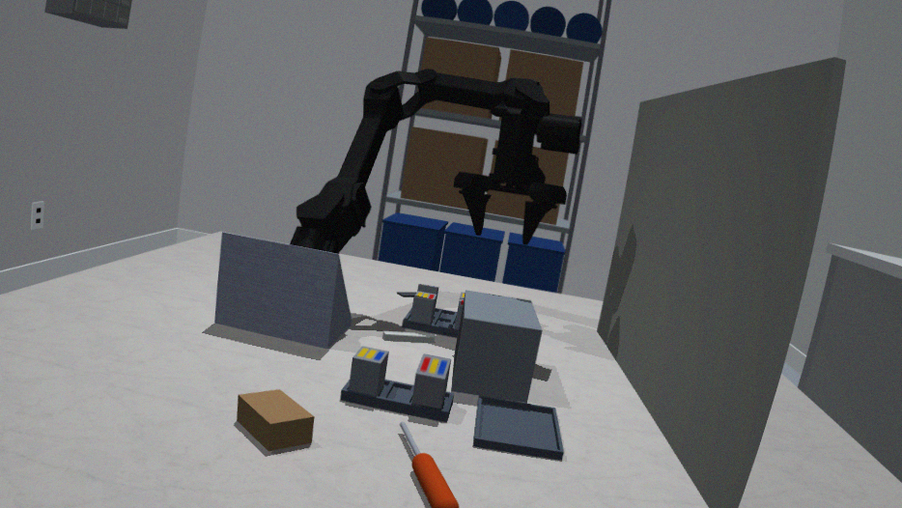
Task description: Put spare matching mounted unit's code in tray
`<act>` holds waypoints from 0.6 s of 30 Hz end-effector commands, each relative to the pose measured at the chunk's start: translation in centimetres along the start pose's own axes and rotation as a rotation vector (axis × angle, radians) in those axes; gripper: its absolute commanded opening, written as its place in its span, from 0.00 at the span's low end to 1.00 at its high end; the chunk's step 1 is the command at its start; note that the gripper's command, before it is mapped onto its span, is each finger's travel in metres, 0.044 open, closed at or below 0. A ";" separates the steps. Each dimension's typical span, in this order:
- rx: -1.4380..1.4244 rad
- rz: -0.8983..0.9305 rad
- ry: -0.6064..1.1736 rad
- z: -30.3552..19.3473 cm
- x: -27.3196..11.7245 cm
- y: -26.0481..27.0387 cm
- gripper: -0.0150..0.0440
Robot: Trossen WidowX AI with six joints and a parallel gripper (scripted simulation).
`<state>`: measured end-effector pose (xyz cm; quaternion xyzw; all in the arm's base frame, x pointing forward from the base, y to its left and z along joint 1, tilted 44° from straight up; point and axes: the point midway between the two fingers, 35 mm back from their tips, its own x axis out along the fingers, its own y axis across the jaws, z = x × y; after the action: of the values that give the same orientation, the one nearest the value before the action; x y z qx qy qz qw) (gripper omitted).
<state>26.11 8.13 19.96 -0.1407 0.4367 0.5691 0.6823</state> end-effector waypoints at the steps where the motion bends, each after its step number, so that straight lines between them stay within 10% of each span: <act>1: -0.226 0.012 -0.021 0.3 0.8 4.8 1.00; 11: -0.589 0.039 -0.058 -0.8 2.4 11.8 1.00; 18: -0.590 0.038 -0.058 -1.0 5.9 12.3 0.76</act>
<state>14.95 14.32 19.71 -0.3070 0.2353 0.6883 0.6138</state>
